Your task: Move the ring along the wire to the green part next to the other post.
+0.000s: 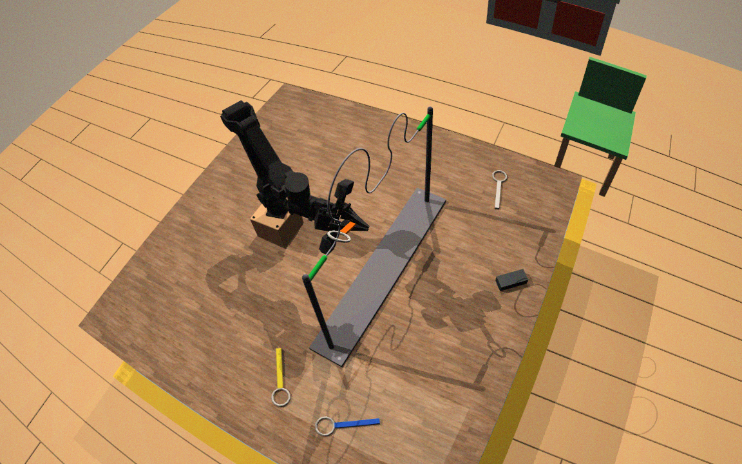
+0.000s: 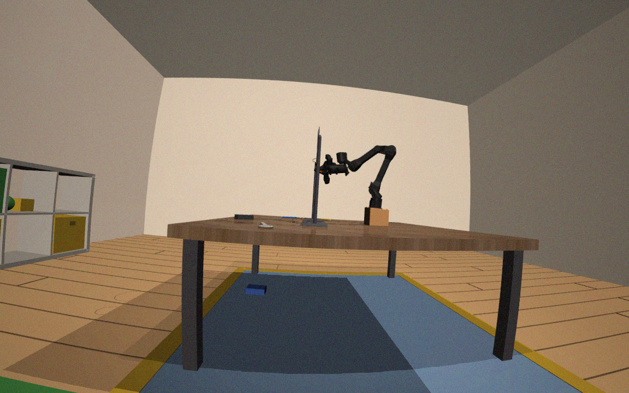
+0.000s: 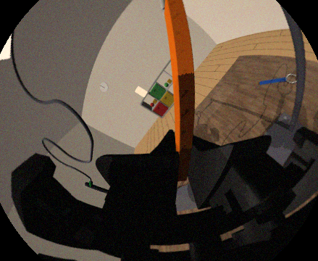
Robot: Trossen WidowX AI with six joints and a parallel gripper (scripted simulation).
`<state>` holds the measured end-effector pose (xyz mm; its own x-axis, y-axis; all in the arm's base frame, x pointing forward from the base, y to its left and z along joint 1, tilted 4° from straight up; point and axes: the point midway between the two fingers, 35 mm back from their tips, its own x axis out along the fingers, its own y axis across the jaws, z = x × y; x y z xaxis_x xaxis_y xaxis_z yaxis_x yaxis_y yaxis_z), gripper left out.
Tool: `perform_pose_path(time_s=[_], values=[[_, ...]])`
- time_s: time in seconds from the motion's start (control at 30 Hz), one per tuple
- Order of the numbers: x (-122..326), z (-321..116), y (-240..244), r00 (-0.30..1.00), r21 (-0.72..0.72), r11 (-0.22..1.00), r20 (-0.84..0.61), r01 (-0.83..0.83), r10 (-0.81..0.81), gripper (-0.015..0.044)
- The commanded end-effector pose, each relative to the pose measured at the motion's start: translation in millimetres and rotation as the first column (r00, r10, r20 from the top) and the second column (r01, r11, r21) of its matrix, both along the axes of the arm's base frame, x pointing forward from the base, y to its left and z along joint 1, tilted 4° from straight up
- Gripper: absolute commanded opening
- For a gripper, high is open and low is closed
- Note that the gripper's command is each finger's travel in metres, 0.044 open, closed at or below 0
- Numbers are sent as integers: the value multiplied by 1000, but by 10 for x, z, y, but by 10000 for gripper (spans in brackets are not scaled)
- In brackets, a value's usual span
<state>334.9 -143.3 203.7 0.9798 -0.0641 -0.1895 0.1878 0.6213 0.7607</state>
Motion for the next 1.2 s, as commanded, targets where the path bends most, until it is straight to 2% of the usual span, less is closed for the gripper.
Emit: perform_pose_path(time_s=[0.0,1.17], values=[[-18,125,45,1000,38,999,8,-21,21,-150],[-189,552,255,985,335,928,-4,-162,173,-150]])
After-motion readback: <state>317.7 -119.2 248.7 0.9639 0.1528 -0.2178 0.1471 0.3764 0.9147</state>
